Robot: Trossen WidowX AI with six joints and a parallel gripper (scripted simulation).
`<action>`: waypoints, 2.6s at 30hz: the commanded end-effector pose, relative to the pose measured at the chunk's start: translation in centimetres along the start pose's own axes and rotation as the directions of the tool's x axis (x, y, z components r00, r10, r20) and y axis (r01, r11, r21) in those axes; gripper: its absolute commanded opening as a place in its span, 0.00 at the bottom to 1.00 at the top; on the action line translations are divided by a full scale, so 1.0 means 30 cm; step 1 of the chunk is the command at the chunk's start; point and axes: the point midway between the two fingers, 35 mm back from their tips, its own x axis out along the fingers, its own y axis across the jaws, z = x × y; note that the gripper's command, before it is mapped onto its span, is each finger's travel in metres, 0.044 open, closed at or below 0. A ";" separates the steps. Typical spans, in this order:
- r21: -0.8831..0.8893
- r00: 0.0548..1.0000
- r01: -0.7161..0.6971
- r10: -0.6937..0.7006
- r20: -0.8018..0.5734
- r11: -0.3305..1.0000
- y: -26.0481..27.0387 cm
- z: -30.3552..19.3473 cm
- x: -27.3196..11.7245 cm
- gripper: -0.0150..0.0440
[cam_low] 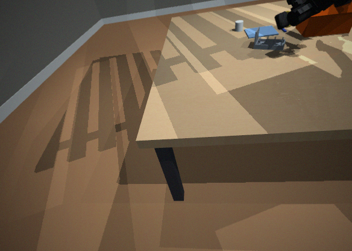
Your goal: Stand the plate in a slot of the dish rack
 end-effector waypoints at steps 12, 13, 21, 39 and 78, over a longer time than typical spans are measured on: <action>-0.119 0.945 -0.218 0.240 0.222 0.969 0.041 -0.042 -0.006 0.25; -0.127 0.937 -0.234 0.258 0.234 0.964 0.044 -0.045 -0.009 0.25; -0.186 0.858 -0.360 0.403 0.318 0.914 0.062 -0.071 -0.040 0.25; -0.280 0.605 -0.623 0.676 0.421 0.731 0.057 -0.131 -0.155 0.25; -0.287 0.531 -0.684 0.728 0.434 0.671 0.115 -0.186 -0.086 0.25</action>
